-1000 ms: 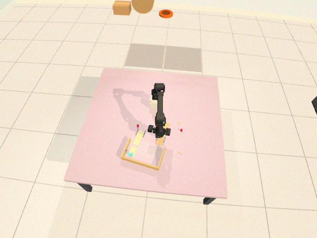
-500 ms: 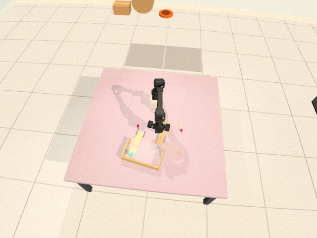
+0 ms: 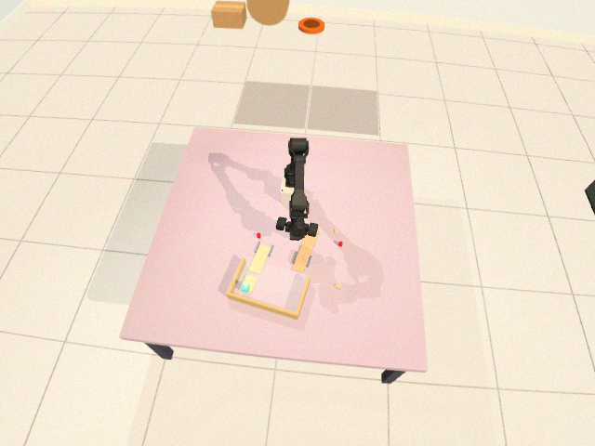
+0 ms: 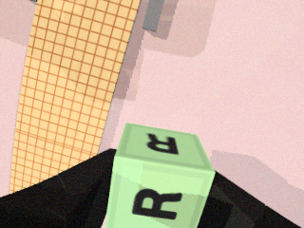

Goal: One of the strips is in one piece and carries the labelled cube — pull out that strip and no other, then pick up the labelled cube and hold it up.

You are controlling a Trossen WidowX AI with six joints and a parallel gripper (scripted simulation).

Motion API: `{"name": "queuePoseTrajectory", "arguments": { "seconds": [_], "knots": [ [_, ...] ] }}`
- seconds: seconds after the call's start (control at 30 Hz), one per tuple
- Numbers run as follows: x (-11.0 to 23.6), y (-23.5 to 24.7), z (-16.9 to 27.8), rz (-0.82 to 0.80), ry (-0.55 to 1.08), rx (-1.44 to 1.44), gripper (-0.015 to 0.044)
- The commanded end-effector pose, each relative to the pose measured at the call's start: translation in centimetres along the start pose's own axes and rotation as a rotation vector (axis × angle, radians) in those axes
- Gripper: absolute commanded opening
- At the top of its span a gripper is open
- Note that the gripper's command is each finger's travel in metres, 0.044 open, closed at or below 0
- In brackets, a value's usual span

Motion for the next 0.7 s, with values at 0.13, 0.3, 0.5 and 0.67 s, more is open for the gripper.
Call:
{"name": "queuePoseTrajectory", "arguments": {
  "seconds": [0.13,0.3,0.5,0.67],
  "knots": [
    [3.4,-0.2,0.3,0.003,-0.003,0.002,0.0],
    [3.5,-0.2,0.3,0.003,-0.003,0.002,0.0],
    [3.5,-0.2,0.3,0.003,-0.003,0.002,0.0],
    [3.5,-0.2,0.3,0.003,-0.003,0.002,0.0]
  ]
}}
Point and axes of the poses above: the point midway between the two fingers, 35 mm back from their tips, its own x axis back along the fingers, its own y axis across the jaws, z = x × y, the point moved 5 cm from there along x, back along the fingers, and after that the axes turned 4 degrees about -x, right-handed, at the moved point
